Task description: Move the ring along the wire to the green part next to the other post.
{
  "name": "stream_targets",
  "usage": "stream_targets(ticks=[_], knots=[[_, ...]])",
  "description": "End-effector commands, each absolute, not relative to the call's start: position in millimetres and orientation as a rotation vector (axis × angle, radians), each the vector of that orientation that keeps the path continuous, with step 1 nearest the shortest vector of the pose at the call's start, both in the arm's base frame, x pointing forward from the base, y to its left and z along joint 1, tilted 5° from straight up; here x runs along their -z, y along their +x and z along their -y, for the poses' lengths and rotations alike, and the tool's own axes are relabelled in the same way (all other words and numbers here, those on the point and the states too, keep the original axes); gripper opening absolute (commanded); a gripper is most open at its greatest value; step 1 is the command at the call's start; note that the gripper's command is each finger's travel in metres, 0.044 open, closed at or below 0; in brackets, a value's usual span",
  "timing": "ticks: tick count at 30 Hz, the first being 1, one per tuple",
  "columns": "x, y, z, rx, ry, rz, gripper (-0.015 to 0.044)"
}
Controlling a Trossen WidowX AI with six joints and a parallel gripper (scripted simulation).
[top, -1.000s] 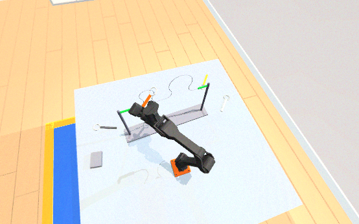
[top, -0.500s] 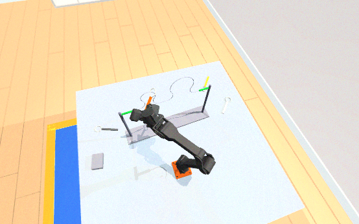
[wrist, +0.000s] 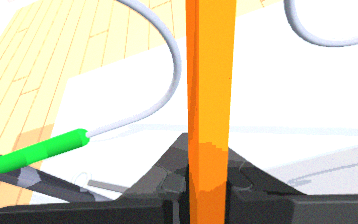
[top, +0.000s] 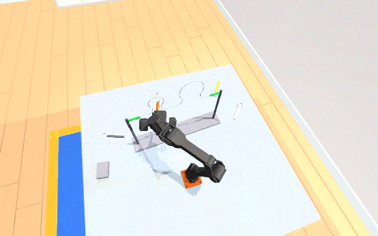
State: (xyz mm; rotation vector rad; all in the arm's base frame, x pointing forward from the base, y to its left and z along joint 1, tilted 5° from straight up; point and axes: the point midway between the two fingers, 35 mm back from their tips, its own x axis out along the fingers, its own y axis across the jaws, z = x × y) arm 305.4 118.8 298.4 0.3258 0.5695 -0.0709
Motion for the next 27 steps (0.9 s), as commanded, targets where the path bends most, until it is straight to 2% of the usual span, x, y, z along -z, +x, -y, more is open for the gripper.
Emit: stream_targets(ticks=[1,27], knots=[[-298,305,-111,0.099,0.212,-0.564,-0.015],[-300,304,-69,0.244,-0.393,-0.533,-0.015]])
